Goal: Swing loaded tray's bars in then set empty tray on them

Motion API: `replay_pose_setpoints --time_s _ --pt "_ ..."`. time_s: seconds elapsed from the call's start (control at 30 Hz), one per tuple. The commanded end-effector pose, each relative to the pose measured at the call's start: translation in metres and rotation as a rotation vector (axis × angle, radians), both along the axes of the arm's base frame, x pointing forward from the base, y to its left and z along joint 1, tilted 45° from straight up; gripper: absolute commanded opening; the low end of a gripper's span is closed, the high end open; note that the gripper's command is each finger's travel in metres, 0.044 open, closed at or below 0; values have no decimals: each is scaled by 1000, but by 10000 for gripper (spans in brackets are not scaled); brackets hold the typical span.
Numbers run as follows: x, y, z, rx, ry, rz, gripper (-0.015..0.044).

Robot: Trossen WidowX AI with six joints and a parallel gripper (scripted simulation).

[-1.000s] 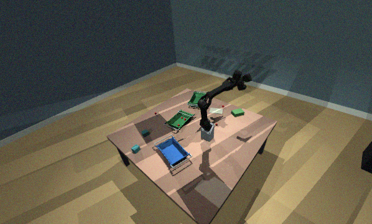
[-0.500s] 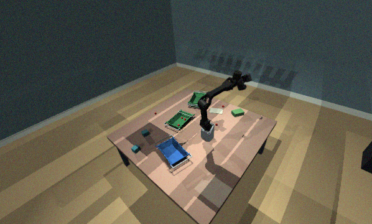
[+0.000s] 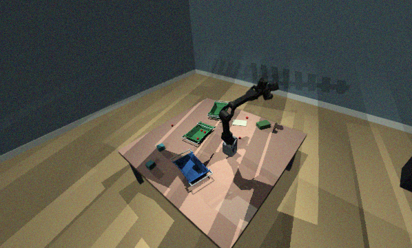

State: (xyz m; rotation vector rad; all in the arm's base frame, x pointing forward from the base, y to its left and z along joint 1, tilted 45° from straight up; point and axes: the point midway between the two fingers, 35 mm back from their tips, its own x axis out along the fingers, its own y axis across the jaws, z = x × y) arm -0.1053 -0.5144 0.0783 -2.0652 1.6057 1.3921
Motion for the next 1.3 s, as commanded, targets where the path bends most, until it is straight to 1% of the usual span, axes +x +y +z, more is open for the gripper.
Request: replay_pose_setpoints --time_s 0.0,0.07,0.13,0.27,0.37,0.63,0.93,1.1,1.27 --pt "0 0 0 0 0 0 81" --pt "6 0 0 3 4 22 81" --pt "25 -1 -1 10 14 88 81" --pt "92 4 -3 29 53 331 81" --pt "127 11 -4 34 93 473 81" --pt "249 48 -5 22 227 994 81" --pt "368 122 -5 -47 336 1540 81" --pt "423 177 -2 -125 391 1856 81" --pt "468 241 4 -240 435 2174 81"
